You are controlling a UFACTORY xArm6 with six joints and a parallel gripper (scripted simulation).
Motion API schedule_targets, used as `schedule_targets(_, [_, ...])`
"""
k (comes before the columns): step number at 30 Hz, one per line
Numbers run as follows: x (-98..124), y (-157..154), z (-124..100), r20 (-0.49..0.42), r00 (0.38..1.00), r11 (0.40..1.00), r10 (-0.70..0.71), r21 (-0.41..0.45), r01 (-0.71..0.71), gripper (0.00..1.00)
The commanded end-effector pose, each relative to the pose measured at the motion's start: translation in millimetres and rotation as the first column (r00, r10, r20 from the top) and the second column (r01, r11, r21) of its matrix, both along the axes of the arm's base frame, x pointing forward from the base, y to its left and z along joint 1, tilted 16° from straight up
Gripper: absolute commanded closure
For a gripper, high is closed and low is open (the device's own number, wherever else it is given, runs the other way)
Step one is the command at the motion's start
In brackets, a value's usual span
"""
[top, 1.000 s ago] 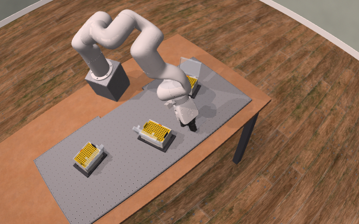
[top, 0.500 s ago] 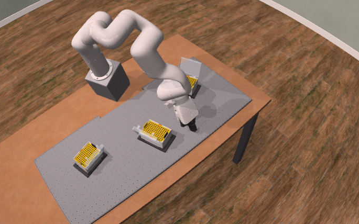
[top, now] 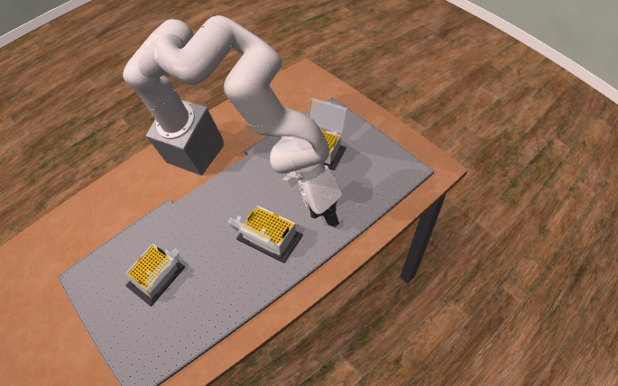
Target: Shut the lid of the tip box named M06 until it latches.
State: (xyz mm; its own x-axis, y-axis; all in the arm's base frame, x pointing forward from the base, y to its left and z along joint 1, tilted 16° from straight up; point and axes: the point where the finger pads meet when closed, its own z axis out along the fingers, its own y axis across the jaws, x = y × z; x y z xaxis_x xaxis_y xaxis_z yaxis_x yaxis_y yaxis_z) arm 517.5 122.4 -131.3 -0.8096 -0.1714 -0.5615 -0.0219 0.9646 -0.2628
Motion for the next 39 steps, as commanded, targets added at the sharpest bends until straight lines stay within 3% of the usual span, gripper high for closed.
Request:
schedule_targets(1, [0,6,19,0.005,1.0,1.0,0.001,0.002,-0.001,1.0])
schedule_targets(35, [-16,45,163,0.005,1.0,1.0,0.001,0.002,-0.001,1.0])
schedule_targets(39, [-16,45,163,0.005,1.0,1.0,0.001,0.002,-0.001,1.0])
